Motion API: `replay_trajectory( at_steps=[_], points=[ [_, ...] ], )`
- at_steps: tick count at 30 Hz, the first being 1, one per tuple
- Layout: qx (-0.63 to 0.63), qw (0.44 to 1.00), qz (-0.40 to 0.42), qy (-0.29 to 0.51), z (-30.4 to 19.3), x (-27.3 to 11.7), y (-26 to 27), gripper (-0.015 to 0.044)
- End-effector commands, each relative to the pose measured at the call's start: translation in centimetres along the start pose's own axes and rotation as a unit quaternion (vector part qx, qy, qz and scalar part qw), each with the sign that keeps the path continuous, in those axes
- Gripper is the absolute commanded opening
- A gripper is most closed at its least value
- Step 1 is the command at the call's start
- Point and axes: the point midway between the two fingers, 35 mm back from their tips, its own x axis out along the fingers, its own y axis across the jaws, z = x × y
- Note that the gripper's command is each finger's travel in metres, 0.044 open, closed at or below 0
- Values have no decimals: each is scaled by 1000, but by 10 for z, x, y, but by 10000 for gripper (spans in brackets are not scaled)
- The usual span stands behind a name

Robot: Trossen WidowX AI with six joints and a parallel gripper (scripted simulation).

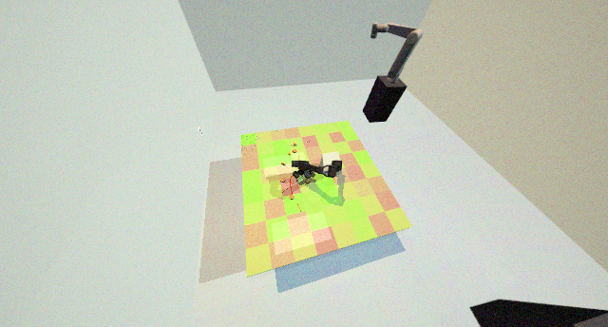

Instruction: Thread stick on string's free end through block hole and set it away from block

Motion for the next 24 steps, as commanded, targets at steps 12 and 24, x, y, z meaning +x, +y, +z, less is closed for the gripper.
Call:
replay_trajectory(
  at_steps=[12,24],
  points=[
    [4,1000,1,-2,17,1,2,0],
    [4,1000,1,-3,33,1,2,0]
  ],
)
